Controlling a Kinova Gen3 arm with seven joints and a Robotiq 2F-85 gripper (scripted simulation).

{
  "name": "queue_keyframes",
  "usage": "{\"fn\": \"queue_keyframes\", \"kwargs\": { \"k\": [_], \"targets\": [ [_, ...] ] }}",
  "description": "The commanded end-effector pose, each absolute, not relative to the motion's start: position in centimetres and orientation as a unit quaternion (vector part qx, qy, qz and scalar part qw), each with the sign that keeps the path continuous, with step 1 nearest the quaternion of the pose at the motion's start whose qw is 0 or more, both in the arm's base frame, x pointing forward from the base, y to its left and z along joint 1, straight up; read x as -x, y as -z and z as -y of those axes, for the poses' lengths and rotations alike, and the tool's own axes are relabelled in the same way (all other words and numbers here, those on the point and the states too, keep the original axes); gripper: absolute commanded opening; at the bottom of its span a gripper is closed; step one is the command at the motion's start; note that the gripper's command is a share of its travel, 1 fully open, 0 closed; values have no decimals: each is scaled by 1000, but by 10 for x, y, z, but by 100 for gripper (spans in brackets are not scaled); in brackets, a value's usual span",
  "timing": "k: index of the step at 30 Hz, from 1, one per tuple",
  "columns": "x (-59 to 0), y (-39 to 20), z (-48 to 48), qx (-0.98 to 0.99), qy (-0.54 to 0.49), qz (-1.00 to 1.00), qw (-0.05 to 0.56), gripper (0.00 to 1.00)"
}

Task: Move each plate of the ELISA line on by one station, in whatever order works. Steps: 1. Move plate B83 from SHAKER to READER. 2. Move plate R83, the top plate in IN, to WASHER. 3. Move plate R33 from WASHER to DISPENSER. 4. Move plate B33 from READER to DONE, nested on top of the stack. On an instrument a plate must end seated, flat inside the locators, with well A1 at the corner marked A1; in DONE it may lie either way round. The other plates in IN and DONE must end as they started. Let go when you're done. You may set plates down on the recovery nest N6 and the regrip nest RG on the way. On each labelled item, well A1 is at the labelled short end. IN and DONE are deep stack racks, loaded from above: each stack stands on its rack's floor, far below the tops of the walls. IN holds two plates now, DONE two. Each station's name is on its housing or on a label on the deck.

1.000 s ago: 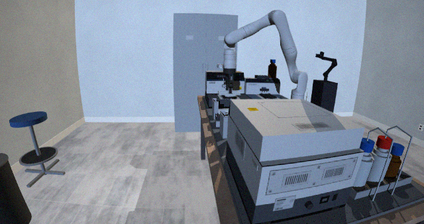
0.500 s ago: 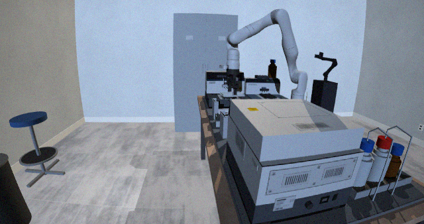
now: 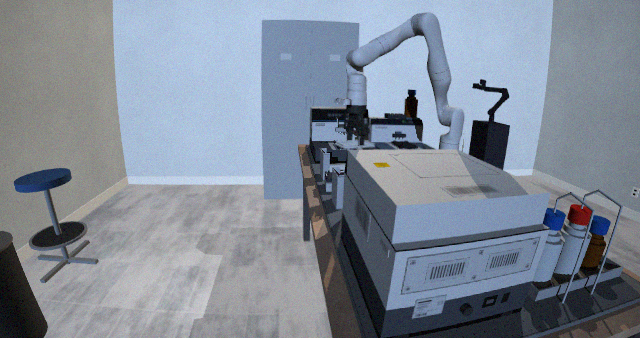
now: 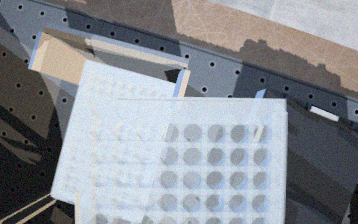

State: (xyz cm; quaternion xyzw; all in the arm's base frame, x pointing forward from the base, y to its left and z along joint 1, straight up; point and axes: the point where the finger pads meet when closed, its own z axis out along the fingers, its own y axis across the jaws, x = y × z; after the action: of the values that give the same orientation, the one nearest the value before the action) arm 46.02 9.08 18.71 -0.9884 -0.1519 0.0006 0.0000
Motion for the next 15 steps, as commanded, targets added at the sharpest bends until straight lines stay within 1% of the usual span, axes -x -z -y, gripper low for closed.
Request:
{"fn": "queue_keyframes", "kwargs": {
  "k": [1, 15],
  "targets": [
    [-458, -188, -100, 985, 0, 170, 0, 94],
    [-448, -188, -134, 971, 0, 239, 0, 94]
  ]
}}
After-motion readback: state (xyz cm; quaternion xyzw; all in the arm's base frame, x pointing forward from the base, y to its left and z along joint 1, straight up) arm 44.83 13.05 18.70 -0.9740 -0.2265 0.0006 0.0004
